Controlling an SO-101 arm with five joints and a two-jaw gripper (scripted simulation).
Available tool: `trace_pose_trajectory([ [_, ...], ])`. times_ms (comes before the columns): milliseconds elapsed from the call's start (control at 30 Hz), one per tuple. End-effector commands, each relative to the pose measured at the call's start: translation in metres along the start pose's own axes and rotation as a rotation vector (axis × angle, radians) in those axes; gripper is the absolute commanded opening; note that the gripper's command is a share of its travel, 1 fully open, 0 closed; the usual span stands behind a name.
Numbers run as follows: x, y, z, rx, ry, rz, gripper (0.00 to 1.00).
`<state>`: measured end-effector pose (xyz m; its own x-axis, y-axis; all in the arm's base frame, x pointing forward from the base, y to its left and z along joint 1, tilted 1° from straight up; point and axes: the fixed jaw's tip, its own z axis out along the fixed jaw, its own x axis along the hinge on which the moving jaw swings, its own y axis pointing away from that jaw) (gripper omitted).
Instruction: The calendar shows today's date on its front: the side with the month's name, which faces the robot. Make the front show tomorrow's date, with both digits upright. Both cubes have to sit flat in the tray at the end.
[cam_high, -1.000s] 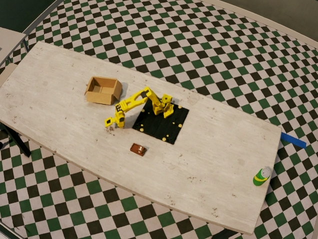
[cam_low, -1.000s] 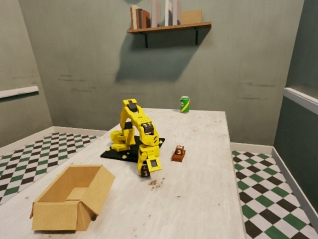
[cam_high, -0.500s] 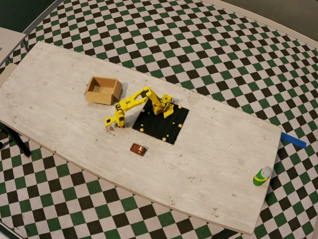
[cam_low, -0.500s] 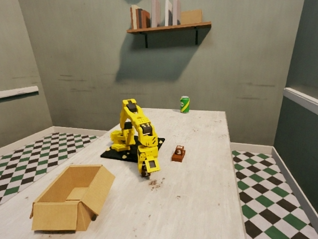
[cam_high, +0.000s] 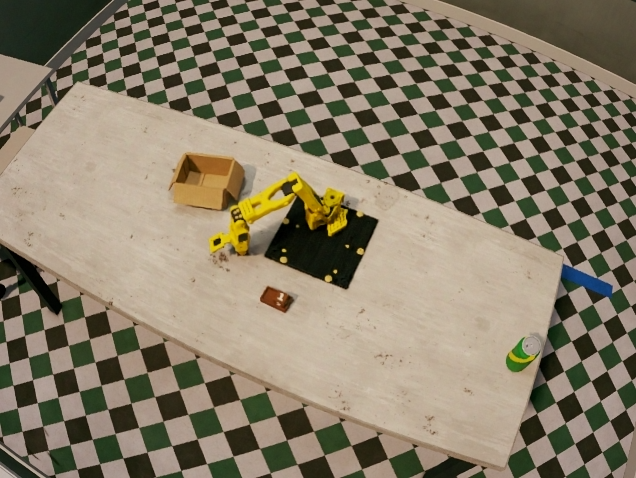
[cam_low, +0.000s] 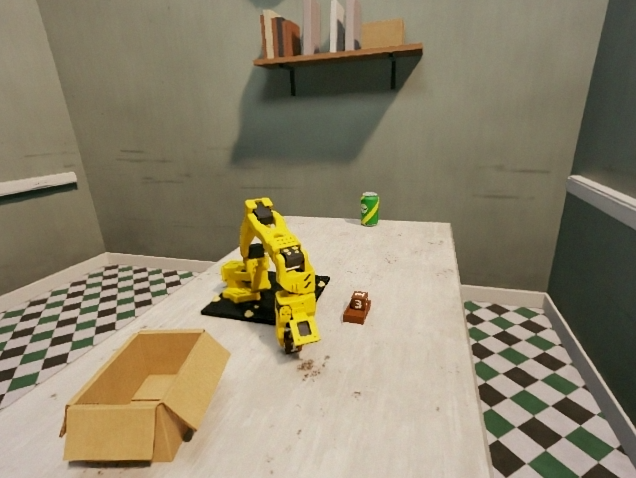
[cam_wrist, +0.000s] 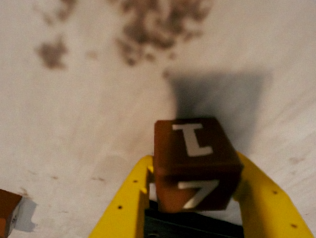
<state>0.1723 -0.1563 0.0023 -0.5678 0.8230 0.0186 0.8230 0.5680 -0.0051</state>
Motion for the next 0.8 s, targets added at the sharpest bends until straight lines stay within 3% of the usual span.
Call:
trace_pose_trajectory([
  [0, 0.0021, -0.0019, 0.002, 0.0, 0.009, 0.0, 0.18],
  [767, 0.0021, -0.0019, 0.002, 0.0, 0.009, 0.0, 0.0],
])
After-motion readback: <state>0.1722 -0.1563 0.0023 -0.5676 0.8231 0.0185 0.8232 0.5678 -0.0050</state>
